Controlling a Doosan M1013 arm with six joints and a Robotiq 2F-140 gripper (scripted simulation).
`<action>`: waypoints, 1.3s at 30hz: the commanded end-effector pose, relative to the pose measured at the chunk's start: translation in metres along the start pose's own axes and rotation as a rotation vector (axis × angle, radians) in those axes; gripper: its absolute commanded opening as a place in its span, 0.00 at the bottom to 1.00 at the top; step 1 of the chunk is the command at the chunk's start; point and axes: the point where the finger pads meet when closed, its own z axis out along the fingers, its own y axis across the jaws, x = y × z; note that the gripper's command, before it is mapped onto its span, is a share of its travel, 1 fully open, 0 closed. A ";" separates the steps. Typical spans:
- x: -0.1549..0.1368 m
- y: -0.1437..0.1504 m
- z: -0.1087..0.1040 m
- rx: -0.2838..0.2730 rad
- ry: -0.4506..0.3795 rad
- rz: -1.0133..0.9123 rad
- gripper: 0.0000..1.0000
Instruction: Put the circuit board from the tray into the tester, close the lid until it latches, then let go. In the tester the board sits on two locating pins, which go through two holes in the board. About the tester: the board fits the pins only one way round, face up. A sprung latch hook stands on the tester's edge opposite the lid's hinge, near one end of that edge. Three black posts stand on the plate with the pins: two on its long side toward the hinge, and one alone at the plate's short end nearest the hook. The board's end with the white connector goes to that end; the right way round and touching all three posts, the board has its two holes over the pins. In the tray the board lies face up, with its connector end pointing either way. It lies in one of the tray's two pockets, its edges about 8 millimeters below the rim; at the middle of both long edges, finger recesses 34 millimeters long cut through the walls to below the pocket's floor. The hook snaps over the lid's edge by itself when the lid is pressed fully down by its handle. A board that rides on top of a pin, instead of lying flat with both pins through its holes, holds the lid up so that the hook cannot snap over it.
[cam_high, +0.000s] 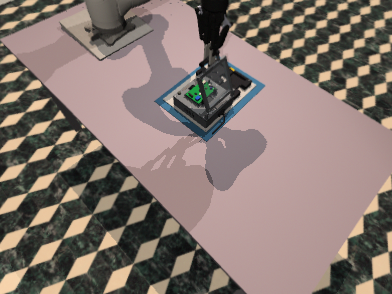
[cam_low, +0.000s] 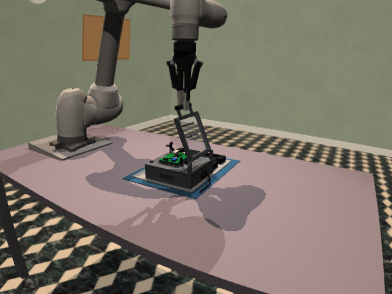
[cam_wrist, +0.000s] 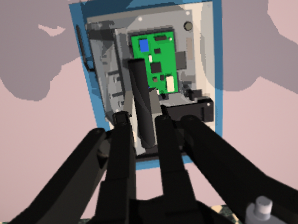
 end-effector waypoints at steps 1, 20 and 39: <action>0.000 0.005 0.002 -0.001 0.000 0.000 0.00; 0.000 0.033 0.019 -0.001 0.000 0.000 0.00; 0.000 0.059 0.041 -0.001 0.000 0.000 0.00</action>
